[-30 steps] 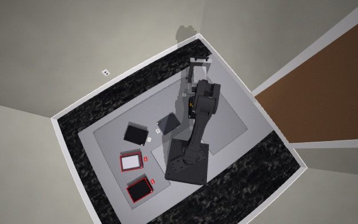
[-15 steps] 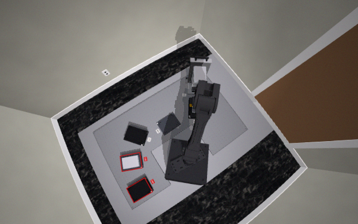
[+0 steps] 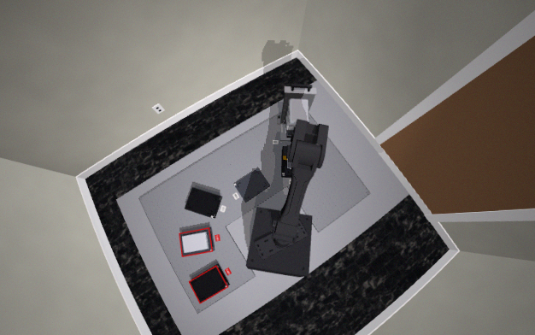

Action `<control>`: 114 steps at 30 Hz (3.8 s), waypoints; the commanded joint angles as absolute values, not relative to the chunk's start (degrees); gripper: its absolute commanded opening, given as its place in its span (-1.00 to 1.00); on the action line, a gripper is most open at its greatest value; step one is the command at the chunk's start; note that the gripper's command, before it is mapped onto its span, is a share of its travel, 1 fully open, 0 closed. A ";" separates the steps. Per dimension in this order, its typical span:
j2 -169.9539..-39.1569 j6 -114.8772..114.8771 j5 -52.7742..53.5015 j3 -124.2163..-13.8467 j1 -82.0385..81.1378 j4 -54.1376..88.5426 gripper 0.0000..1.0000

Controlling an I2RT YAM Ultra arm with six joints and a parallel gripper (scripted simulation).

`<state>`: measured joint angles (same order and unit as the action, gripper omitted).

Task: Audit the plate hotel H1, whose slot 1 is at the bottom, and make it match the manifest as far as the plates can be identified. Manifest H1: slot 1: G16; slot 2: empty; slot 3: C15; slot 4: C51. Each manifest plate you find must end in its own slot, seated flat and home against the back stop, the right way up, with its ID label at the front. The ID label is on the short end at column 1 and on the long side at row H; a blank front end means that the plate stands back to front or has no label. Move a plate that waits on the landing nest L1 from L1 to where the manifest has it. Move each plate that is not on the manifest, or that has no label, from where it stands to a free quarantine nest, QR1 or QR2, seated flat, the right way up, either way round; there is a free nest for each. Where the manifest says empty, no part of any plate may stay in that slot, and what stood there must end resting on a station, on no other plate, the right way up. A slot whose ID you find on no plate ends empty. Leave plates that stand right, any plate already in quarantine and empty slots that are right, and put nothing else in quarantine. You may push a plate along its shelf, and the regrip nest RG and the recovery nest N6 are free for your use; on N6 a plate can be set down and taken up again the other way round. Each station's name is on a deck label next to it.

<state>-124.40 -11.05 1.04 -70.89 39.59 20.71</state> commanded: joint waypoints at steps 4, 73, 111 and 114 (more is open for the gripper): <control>-124.30 -10.99 1.09 -71.23 39.55 19.91 0.72; -131.32 -10.90 1.06 -73.30 39.45 14.98 1.00; -118.00 -11.16 1.14 -69.70 39.72 24.68 1.00; -116.65 -11.18 1.14 -69.67 39.74 26.00 1.00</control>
<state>-118.26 -11.14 1.04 -69.60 39.70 24.75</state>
